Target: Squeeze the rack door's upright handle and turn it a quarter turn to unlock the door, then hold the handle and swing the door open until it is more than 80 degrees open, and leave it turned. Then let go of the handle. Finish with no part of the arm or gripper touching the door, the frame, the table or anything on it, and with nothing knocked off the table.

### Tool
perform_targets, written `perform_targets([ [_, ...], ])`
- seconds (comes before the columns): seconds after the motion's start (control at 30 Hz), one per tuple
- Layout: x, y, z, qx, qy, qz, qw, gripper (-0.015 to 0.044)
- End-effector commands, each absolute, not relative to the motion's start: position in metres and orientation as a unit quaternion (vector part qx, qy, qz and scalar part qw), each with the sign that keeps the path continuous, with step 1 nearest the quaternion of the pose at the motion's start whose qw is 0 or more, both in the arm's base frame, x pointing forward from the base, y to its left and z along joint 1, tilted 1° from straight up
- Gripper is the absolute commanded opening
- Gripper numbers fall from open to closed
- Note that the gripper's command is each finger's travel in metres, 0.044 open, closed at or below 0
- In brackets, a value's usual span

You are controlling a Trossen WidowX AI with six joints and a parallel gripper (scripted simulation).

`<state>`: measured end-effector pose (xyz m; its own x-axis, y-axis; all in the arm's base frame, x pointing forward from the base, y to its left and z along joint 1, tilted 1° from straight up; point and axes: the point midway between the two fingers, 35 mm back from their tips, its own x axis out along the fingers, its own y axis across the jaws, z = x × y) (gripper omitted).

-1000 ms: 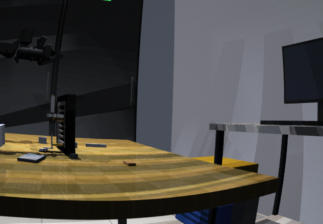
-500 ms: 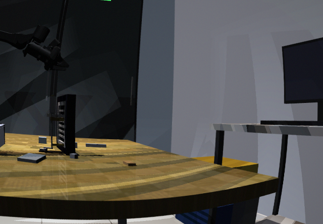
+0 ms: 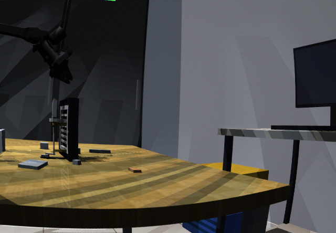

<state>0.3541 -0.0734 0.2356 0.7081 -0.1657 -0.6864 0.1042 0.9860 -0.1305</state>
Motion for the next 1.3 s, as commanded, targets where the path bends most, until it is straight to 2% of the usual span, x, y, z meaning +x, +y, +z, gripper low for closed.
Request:
perform_targets([
  [0.0,0.353,-0.083,0.23,-0.041,0.415,-0.073,0.906,0.0284],
  [0.9,0.305,-0.129,0.194,0.015,0.686,-0.038,0.727,0.0284],
  [1.27,0.303,-0.131,0.184,0.02,0.698,-0.034,0.715,0.0284],
])
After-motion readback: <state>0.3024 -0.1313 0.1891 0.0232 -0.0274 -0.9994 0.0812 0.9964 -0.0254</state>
